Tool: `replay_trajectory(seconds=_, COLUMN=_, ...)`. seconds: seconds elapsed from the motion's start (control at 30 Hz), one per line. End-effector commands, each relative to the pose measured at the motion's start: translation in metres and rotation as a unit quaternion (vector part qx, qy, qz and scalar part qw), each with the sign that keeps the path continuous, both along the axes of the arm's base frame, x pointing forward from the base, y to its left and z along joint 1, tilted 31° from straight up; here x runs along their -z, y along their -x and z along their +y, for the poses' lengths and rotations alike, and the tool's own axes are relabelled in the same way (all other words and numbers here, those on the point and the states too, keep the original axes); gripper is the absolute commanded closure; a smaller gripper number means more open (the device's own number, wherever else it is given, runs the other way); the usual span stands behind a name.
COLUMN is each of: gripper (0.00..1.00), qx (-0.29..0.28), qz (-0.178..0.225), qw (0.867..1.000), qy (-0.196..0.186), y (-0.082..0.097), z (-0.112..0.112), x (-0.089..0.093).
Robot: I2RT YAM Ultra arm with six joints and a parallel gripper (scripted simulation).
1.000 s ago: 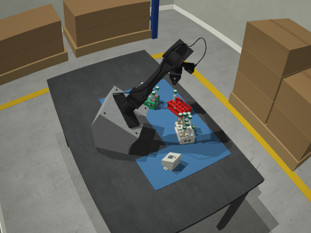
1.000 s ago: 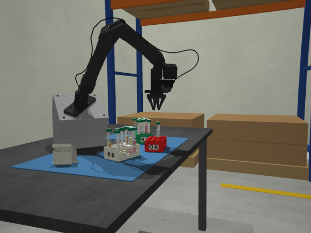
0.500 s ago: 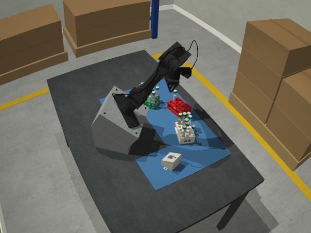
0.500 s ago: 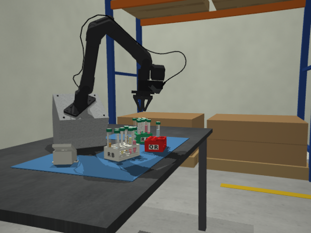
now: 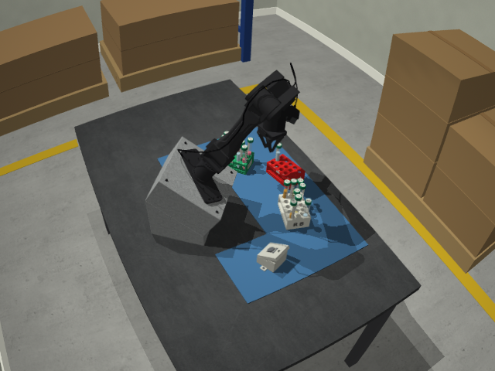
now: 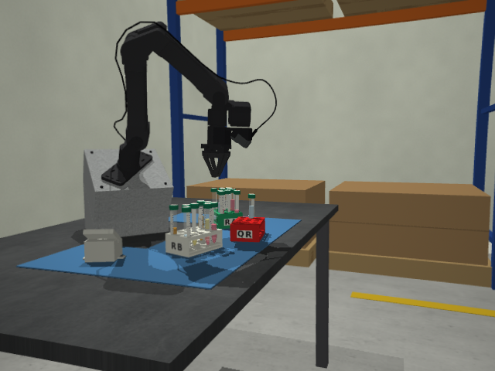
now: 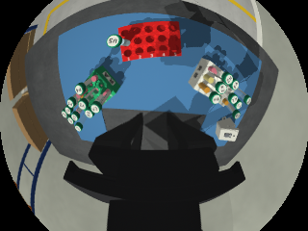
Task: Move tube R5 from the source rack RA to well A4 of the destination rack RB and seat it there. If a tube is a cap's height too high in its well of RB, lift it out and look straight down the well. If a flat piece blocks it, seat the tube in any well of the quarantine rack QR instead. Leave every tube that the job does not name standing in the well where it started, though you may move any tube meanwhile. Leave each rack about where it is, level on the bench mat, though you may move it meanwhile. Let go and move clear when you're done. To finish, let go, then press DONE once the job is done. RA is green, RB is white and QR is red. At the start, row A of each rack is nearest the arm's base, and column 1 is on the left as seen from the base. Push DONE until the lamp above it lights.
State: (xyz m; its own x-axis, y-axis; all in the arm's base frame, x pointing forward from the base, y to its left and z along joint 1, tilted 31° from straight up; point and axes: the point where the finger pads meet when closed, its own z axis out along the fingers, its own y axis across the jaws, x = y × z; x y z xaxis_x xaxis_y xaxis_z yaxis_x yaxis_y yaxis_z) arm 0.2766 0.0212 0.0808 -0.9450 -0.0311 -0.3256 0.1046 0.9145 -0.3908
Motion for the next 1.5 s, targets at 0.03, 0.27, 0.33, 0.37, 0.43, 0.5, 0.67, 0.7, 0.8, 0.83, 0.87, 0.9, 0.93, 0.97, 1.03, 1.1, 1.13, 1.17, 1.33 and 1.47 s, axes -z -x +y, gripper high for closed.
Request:
replay_trajectory(seconds=0.03, gripper=0.70, qx=-0.104, qz=0.014, qw=0.994, qy=0.019, y=-0.0070, z=0.0055, x=-0.0099)
replay_trajectory(seconds=0.27, gripper=0.70, qx=-0.175, qz=0.045, qw=0.982, qy=0.047, y=-0.0072, z=0.0060, x=-0.0100)
replay_trajectory(seconds=0.33, gripper=0.70, qx=-0.203, qz=0.058, qw=0.976, qy=0.058, y=-0.0072, z=0.0062, x=-0.0100)
replay_trajectory(seconds=0.37, gripper=0.70, qx=-0.217, qz=0.064, qw=0.972, qy=0.064, y=-0.0072, z=0.0063, x=-0.0101)
replay_trajectory(seconds=0.43, gripper=0.70, qx=-0.245, qz=0.077, qw=0.964, qy=0.075, y=-0.0073, z=0.0064, x=-0.0101)
replay_trajectory(seconds=0.5, gripper=0.70, qx=-0.272, qz=0.089, qw=0.954, qy=0.086, y=-0.0073, z=0.0065, x=-0.0101)
replay_trajectory(seconds=0.67, gripper=0.70, qx=-0.339, qz=0.120, qw=0.926, qy=0.113, y=-0.0073, z=0.0067, x=-0.0102)
replay_trajectory(seconds=0.7, gripper=0.70, qx=-0.352, qz=0.126, qw=0.920, qy=0.118, y=-0.0074, z=0.0067, x=-0.0102)
replay_trajectory(seconds=0.8, gripper=0.70, qx=-0.365, qz=0.132, qw=0.913, qy=0.123, y=-0.0073, z=0.0067, x=-0.0101)
replay_trajectory(seconds=0.83, gripper=0.70, qx=-0.378, qz=0.138, qw=0.906, qy=0.129, y=-0.0073, z=0.0067, x=-0.0102)
replay_trajectory(seconds=0.87, gripper=0.70, qx=-0.391, qz=0.144, qw=0.899, qy=0.134, y=-0.0073, z=0.0067, x=-0.0102)
replay_trajectory(seconds=0.9, gripper=0.70, qx=-0.404, qz=0.150, qw=0.892, qy=0.139, y=-0.0073, z=0.0067, x=-0.0102)
replay_trajectory(seconds=0.93, gripper=0.70, qx=-0.416, qz=0.156, qw=0.884, qy=0.144, y=-0.0074, z=0.0067, x=-0.0102)
replay_trajectory(seconds=0.97, gripper=0.70, qx=-0.429, qz=0.162, qw=0.876, qy=0.149, y=-0.0074, z=0.0068, x=-0.0102)
replay_trajectory(seconds=1.03, gripper=0.70, qx=-0.453, qz=0.173, qw=0.860, qy=0.159, y=-0.0074, z=0.0068, x=-0.0102)
replay_trajectory(seconds=1.1, gripper=0.70, qx=-0.477, qz=0.185, qw=0.842, qy=0.169, y=-0.0074, z=0.0068, x=-0.0102)
replay_trajectory(seconds=1.13, gripper=0.70, qx=-0.489, qz=0.190, qw=0.833, qy=0.174, y=-0.0074, z=0.0068, x=-0.0102)
replay_trajectory(seconds=1.17, gripper=0.70, qx=-0.501, qz=0.196, qw=0.824, qy=0.179, y=-0.0074, z=0.0068, x=-0.0102)
replay_trajectory(seconds=1.33, gripper=0.70, qx=-0.535, qz=0.212, qw=0.794, qy=0.193, y=-0.0073, z=0.0068, x=-0.0102)
replay_trajectory(seconds=1.47, gripper=0.70, qx=-0.561, qz=0.218, qw=0.772, qy=0.204, y=-0.0085, z=0.0152, x=-0.0104)
